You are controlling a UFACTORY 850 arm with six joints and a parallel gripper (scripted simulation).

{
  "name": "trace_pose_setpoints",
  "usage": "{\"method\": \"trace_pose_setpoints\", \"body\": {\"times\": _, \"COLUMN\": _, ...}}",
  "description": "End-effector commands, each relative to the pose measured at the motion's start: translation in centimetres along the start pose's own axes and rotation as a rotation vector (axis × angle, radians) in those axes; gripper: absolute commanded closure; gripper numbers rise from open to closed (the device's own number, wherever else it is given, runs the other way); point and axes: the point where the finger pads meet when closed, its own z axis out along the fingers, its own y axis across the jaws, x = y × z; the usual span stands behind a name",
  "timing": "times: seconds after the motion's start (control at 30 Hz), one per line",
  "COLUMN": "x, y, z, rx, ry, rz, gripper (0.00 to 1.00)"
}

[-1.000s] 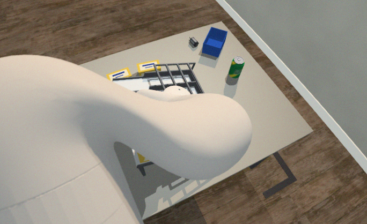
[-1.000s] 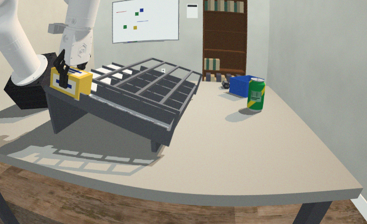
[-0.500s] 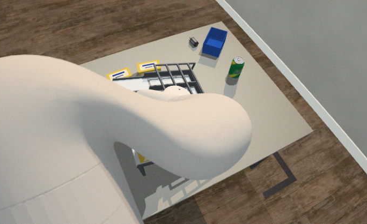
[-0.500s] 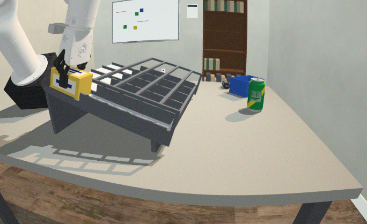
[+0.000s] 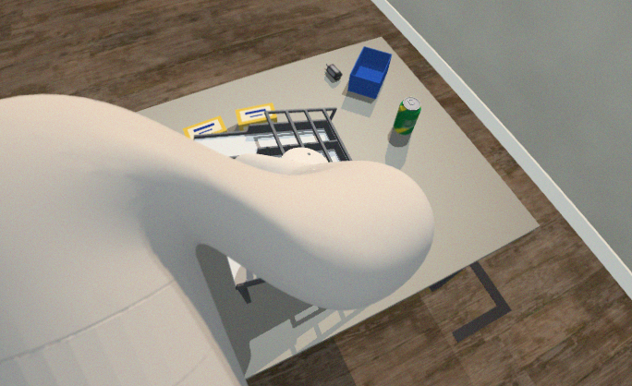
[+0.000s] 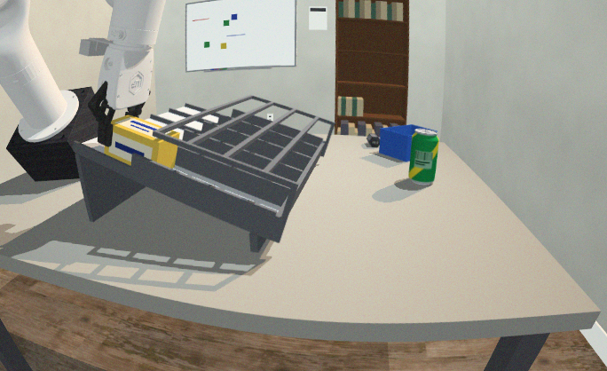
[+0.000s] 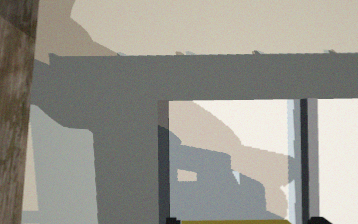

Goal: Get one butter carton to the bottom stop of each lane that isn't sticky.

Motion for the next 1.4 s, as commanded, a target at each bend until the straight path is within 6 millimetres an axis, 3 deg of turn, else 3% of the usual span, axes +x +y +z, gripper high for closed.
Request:
{"method": "trace_pose_setpoints", "body": {"times": 0.0, "x": -0.05, "y": 0.0, "z": -0.05, "rx": 0.0, "ry": -0.001, "rz": 0.0, "gripper": 0.23}}
{"method": "trace_pose_setpoints", "body": {"times": 1.37, "x": -0.05, "y": 0.0, "z": -0.05, "rx": 0.0, "ry": -0.001, "rz": 0.0, "gripper": 0.2}}
